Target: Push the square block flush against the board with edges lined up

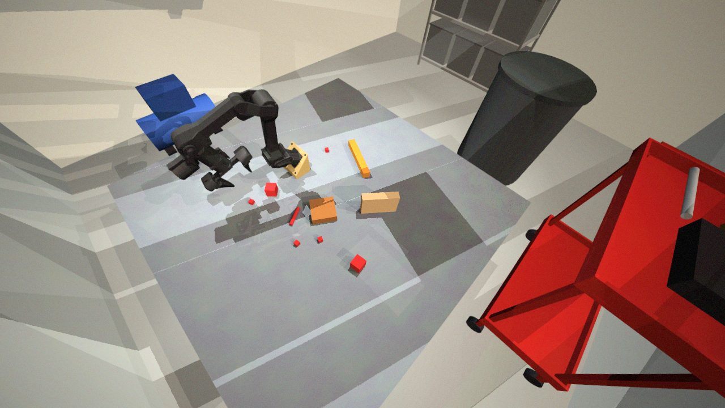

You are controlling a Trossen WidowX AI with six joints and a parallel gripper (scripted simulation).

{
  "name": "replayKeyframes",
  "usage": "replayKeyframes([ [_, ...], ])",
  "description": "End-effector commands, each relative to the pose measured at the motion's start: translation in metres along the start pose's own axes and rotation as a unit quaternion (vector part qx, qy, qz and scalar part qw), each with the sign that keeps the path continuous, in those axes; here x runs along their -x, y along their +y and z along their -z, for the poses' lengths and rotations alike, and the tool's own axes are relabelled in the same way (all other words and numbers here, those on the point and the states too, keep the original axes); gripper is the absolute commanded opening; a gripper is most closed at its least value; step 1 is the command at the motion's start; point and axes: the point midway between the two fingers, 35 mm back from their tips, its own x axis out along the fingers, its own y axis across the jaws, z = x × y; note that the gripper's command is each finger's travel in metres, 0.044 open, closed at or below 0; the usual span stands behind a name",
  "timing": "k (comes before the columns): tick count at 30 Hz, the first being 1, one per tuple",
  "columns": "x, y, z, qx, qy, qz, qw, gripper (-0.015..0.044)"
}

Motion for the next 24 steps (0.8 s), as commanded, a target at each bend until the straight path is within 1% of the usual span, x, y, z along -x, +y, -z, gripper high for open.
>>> replayKeyframes([
  [1, 0.0, 0.0, 0.0, 0.0, 0.0, 0.0, 1.0, 0.0374],
  [6, -0.001, 0.004, 0.003, 0.017, 0.005, 0.004, 1.0, 0.0243],
  [15, -0.006, 0.029, 0.023, 0.115, 0.025, 0.036, 0.992, 0.0006],
  [24, -0.017, 0.054, 0.056, 0.23, 0.027, 0.08, 0.97, 0.0],
])
